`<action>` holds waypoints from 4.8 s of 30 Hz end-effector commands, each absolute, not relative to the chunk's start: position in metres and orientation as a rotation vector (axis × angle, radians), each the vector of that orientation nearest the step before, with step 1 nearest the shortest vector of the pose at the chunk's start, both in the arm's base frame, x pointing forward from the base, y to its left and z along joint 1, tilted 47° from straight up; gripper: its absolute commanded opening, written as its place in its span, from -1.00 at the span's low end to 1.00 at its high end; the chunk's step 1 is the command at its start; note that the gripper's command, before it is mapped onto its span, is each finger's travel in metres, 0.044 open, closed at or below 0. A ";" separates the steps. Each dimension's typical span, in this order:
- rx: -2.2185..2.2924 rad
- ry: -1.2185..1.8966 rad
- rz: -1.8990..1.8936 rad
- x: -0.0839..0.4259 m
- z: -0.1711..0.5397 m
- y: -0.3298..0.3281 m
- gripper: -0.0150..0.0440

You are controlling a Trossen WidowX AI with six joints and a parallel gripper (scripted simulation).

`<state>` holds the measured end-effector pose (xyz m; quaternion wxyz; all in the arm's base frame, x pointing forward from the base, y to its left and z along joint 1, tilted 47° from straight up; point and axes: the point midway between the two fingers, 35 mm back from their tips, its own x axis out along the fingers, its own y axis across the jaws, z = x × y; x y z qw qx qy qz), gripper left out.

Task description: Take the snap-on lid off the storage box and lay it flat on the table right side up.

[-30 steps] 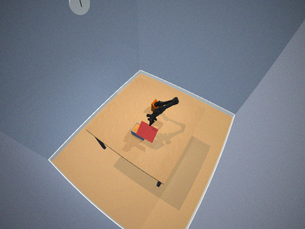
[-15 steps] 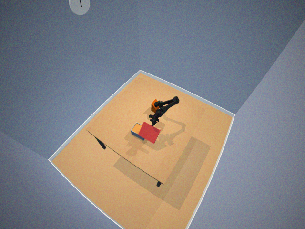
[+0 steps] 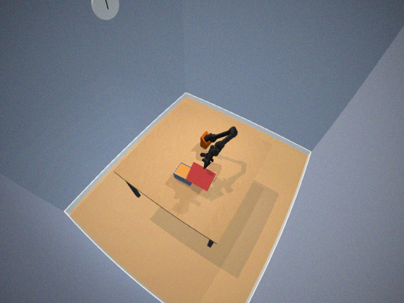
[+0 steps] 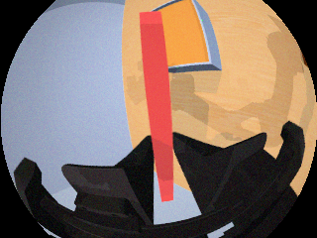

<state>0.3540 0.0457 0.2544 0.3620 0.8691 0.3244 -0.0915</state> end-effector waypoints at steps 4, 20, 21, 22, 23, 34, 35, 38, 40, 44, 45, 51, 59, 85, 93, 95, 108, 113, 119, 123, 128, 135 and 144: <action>2.242 0.820 -0.213 0.350 0.273 0.055 -0.49; 2.243 0.819 -0.211 0.343 0.296 0.076 -0.49; 2.243 0.819 -0.211 0.342 0.298 0.078 -0.49; 2.243 0.819 -0.211 0.342 0.299 0.079 -0.49; 2.244 0.819 -0.211 0.341 0.301 0.080 -0.49; 2.244 0.819 -0.210 0.336 0.316 0.095 -0.49; 2.245 0.819 -0.210 0.336 0.318 0.096 -0.49; 2.245 0.819 -0.209 0.334 0.322 0.100 -0.49; 2.245 0.819 -0.209 0.334 0.325 0.103 -0.49; 2.245 0.819 -0.209 0.333 0.327 0.104 -0.49; 2.245 0.819 -0.209 0.333 0.327 0.104 -0.49; 2.245 0.819 -0.209 0.333 0.327 0.104 -0.49; 2.245 0.819 -0.209 0.333 0.326 0.105 -0.49; 2.246 0.819 -0.207 0.334 0.305 0.122 -0.49; 2.247 0.819 -0.207 0.334 0.301 0.126 -0.49; 2.247 0.819 -0.207 0.334 0.300 0.127 -0.49; 2.247 0.819 -0.206 0.334 0.293 0.135 -0.49; 2.248 0.819 -0.206 0.334 0.290 0.138 -0.49; 2.248 0.819 -0.206 0.335 0.287 0.141 -0.49; 2.248 0.819 -0.206 0.335 0.285 0.144 -0.49; 2.248 0.819 -0.206 0.335 0.282 0.146 -0.49; 2.249 0.819 -0.205 0.335 0.278 0.151 -0.49; 2.249 0.819 -0.205 0.335 0.274 0.156 -0.49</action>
